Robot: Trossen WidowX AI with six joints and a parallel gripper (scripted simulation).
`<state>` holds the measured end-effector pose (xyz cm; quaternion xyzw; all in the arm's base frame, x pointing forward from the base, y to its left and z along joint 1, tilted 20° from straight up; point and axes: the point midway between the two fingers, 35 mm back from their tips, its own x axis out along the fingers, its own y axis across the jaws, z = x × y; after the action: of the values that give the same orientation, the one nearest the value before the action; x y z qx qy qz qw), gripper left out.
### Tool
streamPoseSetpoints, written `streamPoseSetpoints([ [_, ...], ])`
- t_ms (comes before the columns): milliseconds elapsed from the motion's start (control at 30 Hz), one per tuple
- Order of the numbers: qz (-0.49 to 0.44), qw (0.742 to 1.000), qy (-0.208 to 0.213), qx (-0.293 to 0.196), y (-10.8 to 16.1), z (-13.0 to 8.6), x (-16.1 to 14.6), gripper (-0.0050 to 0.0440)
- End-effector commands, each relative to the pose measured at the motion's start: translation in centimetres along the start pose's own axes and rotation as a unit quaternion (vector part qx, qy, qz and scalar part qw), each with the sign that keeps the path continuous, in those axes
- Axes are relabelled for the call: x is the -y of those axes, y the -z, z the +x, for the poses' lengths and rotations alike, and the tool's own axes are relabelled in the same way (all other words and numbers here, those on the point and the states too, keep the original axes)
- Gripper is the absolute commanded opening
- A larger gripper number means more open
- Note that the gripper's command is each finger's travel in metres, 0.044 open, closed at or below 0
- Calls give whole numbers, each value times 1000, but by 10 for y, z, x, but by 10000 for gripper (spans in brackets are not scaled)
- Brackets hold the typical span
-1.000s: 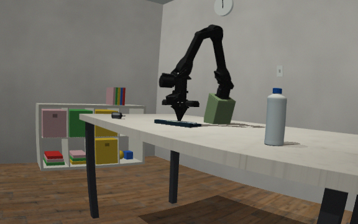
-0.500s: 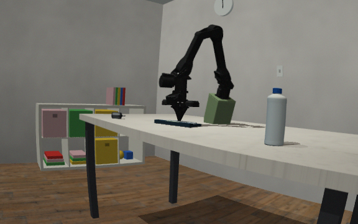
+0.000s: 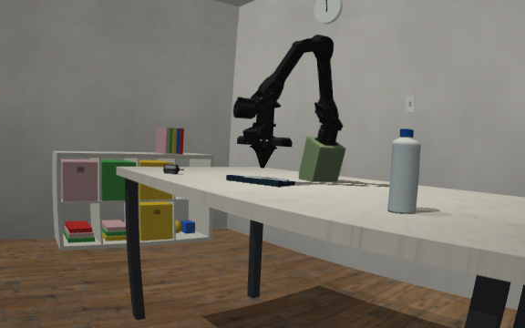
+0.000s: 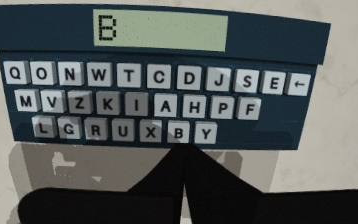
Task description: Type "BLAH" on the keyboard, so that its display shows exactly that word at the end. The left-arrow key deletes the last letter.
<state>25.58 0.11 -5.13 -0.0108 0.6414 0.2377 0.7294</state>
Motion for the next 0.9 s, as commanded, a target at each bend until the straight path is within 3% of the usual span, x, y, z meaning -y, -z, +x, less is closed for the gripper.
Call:
streamPoseSetpoints([
  [0,-5,1000,6,10,-6,-9,2,-50],
  [100,-3,1000,6,6,-5,-6,-13,-50],
  [267,-1,1000,3,3,-4,-5,-72,-50],
  [367,-1,1000,1,3,0,-5,-91,-50],
  [600,-1,1000,0,4,0,-5,-92,-50],
  [867,2,1000,-2,-5,3,14,-92,-50],
])
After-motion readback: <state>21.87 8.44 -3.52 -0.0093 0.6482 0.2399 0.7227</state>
